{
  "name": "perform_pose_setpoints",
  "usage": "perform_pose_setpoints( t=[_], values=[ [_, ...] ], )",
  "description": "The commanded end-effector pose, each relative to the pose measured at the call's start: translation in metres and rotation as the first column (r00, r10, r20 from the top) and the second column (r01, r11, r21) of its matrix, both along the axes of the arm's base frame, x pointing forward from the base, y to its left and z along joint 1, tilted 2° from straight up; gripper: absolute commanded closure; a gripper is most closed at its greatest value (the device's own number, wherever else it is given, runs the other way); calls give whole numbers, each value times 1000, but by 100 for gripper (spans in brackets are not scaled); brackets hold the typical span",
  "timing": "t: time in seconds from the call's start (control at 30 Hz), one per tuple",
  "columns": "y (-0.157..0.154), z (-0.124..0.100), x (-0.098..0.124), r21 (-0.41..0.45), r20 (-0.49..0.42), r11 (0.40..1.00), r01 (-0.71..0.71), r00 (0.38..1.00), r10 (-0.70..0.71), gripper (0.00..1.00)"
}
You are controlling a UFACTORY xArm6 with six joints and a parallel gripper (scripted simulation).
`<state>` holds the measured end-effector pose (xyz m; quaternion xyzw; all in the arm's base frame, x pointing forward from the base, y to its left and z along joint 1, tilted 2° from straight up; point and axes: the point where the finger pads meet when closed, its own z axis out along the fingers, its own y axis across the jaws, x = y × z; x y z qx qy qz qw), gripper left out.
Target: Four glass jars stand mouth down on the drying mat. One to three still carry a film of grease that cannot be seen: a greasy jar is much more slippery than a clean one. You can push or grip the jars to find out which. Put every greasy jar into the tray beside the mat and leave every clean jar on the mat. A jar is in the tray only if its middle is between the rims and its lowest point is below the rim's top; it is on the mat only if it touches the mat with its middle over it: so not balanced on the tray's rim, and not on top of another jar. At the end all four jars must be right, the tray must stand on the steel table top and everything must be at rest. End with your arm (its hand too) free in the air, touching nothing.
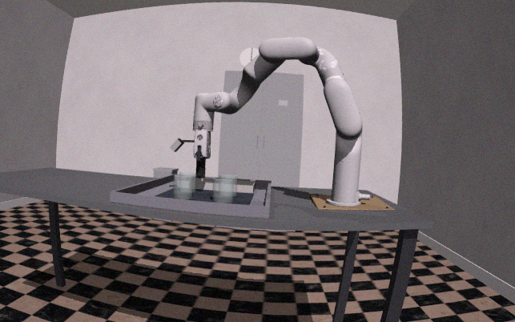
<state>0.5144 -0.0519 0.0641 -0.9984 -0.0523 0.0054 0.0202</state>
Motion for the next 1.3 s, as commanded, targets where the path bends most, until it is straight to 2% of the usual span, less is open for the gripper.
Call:
perform_pose_setpoints(
  t=[0.0, 1.27],
  values=[
    [0, 2, 2, -1, 5, 1000, 0, 1000, 0, 100],
    [0, 6, 7, -1, 5, 1000, 0, 1000, 0, 100]
  ],
)
